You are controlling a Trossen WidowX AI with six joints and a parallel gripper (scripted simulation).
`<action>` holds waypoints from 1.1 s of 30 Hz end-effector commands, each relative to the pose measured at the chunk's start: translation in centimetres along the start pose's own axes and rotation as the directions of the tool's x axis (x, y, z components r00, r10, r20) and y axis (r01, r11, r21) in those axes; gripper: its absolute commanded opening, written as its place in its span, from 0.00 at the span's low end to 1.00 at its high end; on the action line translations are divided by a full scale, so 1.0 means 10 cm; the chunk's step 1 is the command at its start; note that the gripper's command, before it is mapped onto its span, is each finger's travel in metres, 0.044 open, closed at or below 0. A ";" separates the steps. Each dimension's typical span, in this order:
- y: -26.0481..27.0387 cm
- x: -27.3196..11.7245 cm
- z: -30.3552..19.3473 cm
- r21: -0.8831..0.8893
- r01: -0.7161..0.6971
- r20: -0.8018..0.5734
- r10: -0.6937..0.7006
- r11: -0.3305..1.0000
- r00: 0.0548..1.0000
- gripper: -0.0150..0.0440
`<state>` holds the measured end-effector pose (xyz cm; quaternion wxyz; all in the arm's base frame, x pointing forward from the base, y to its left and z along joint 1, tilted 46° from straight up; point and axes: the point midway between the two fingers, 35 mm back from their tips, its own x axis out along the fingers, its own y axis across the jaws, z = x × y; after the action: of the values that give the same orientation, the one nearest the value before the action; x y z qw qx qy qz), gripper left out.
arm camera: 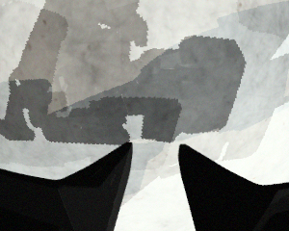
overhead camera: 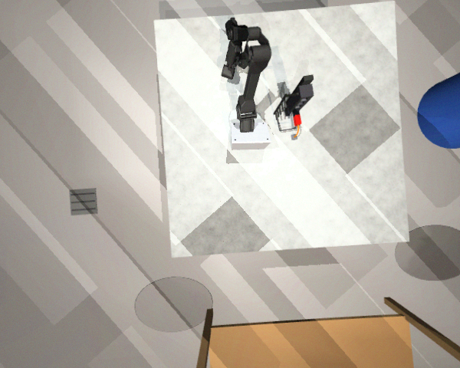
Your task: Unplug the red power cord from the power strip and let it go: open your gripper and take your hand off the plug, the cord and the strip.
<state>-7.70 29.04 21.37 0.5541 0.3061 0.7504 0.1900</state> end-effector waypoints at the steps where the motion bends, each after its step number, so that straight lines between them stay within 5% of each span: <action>1: 0.30 -0.05 0.25 -0.026 -0.075 0.042 0.076 0.997 0.996 0.53; 15: 0.96 -0.33 1.40 -0.175 -0.191 0.267 0.233 0.966 0.935 0.53; 33: 0.52 -0.81 3.50 -0.278 0.120 0.551 0.056 0.953 0.833 0.53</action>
<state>25.67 27.54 20.32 0.7768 0.2673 0.5317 0.2060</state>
